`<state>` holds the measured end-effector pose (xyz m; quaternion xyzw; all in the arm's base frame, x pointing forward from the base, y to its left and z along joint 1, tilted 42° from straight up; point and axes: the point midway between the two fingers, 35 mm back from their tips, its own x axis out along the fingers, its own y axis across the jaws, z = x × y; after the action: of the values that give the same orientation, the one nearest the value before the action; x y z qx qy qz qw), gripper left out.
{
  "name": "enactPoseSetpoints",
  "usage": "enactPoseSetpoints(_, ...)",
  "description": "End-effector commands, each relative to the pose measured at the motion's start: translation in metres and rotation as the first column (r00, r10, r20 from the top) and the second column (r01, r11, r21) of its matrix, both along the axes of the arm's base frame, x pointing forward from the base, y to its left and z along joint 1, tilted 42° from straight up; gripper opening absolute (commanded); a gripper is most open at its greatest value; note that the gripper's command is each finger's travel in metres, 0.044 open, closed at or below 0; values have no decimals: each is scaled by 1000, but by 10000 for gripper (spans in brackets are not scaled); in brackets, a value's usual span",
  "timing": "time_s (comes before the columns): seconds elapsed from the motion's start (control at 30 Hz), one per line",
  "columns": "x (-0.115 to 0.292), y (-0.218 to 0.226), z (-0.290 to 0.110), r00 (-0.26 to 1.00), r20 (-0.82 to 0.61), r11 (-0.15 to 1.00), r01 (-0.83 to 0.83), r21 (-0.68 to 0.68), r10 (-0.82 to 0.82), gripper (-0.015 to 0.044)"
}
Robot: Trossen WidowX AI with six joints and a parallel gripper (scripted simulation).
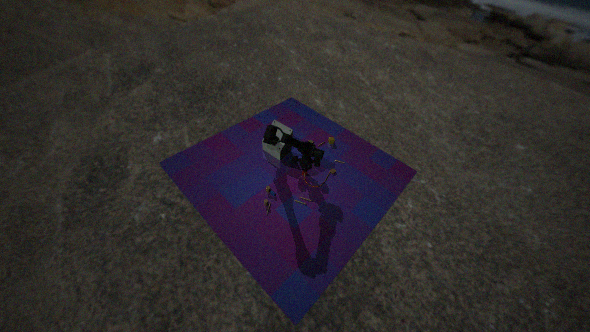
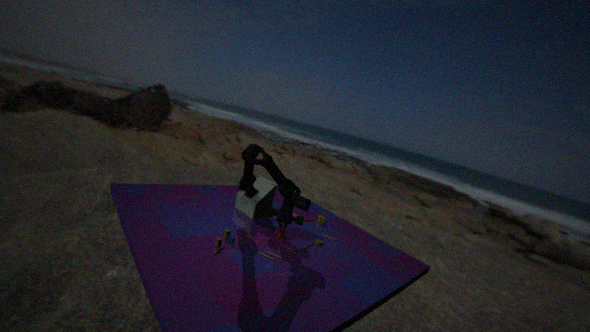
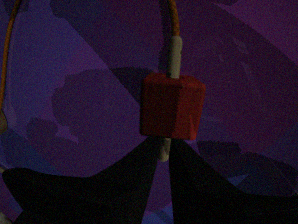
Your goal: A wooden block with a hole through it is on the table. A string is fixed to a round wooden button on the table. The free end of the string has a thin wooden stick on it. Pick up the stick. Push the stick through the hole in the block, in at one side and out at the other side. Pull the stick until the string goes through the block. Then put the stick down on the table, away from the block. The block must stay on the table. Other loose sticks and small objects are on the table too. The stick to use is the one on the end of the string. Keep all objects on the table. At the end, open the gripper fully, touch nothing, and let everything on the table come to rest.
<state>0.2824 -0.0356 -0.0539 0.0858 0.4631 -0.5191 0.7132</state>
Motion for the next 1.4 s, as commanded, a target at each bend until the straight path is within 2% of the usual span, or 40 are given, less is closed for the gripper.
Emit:
enactPoseSetpoints(0.0,0,0,0,1000,1,1000,0,0,0,0)
enactPoseSetpoints(0.37,1,-1,-2,999,39,998,-21,-54,23,0)
enactPoseSetpoints(1.37,-2,4,-8,996,85,998,-18,-60,23,0)
